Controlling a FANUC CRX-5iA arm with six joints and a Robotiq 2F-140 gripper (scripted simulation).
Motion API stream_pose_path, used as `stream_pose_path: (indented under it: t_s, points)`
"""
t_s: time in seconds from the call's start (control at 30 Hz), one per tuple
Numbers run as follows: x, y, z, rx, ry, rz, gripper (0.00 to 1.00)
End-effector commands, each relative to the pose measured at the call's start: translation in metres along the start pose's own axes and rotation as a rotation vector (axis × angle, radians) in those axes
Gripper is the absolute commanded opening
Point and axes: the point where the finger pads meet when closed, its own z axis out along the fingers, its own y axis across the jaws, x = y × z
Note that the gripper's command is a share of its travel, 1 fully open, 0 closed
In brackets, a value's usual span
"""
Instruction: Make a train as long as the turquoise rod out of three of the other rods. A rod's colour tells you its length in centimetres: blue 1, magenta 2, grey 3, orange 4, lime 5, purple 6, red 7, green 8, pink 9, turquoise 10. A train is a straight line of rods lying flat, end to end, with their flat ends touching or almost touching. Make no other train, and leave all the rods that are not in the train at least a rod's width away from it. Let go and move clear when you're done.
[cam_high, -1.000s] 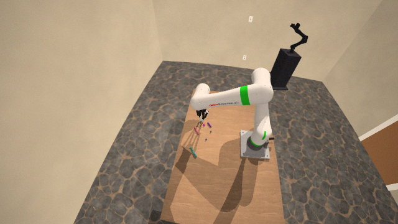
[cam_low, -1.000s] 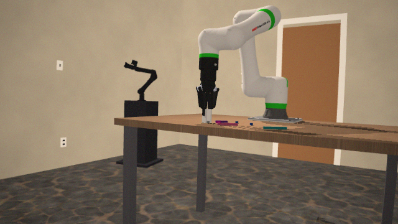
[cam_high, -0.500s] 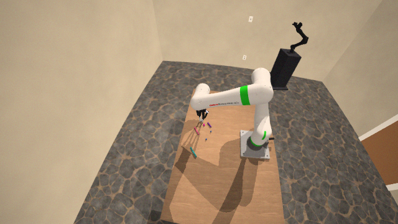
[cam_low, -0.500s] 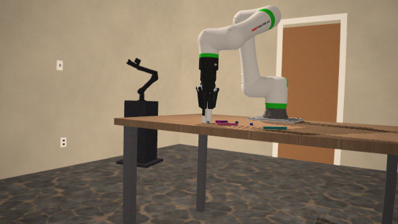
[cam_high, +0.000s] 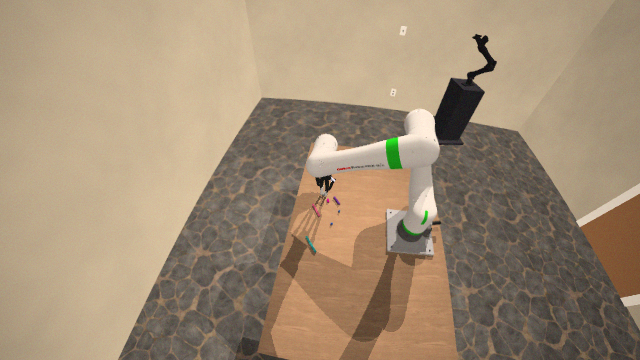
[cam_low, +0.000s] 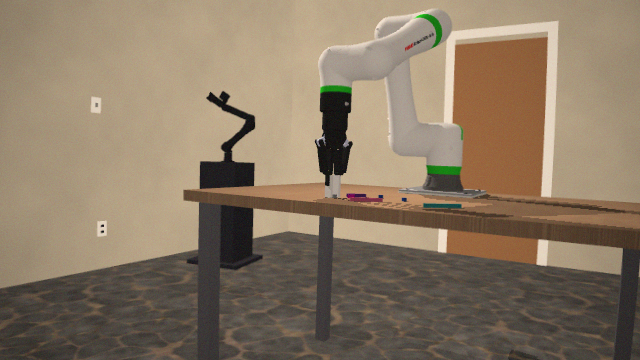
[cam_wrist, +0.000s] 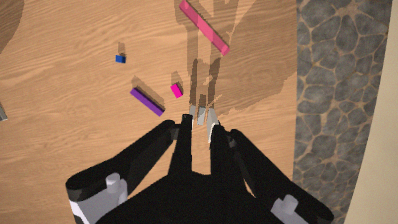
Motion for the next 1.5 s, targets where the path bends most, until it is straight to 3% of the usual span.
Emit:
stream_pose_path:
  t_s: [0.0, 0.03, 1.2, 1.33, 1.47]
  points:
    - [0.0, 0.0, 0.0, 0.0, 0.0, 0.0, 0.15]
    - [0.0, 0.0, 0.0, 0.0, 0.0, 0.0, 0.03]
    - [0.0, 0.0, -0.001, 0.0, 0.0, 0.0, 0.03]
    - [0.0, 0.0, -0.004, 0.0, 0.0, 0.0, 0.03]
    - [0.0, 0.0, -0.021, 0.0, 0.0, 0.0, 0.03]
